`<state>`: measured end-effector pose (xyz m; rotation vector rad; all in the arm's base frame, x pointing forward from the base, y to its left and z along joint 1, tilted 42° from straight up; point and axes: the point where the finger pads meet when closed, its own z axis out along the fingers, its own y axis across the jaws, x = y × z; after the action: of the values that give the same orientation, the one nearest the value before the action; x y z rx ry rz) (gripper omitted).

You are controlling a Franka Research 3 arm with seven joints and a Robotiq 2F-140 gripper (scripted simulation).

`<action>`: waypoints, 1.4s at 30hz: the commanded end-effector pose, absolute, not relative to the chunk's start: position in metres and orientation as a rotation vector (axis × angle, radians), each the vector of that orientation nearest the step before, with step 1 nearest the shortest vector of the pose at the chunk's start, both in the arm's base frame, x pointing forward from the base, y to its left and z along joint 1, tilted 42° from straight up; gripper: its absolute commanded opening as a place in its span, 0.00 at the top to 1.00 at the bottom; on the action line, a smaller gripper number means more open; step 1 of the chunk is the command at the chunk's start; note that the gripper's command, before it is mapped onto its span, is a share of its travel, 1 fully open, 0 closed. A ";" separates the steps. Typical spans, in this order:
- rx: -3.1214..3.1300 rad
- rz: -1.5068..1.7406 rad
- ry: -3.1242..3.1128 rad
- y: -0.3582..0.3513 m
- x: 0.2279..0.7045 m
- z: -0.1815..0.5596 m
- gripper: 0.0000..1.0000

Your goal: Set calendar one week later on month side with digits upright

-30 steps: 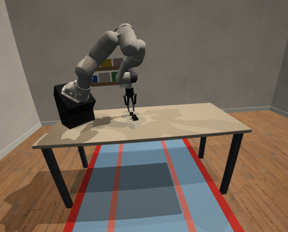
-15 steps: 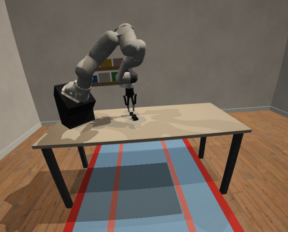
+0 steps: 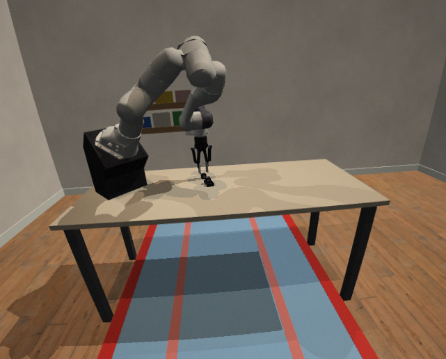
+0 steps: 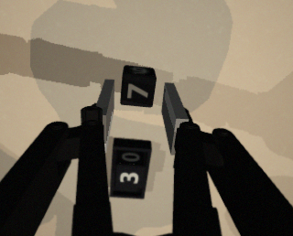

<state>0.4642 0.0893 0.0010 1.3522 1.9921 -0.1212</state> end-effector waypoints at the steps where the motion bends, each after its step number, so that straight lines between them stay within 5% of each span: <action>1: 1.355 -0.120 1.988 0.087 0.467 0.000 0.72; 42: 1.355 -0.120 1.988 0.076 0.479 -0.019 0.72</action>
<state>0.4781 0.0771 -0.0188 1.3503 1.9961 -0.1214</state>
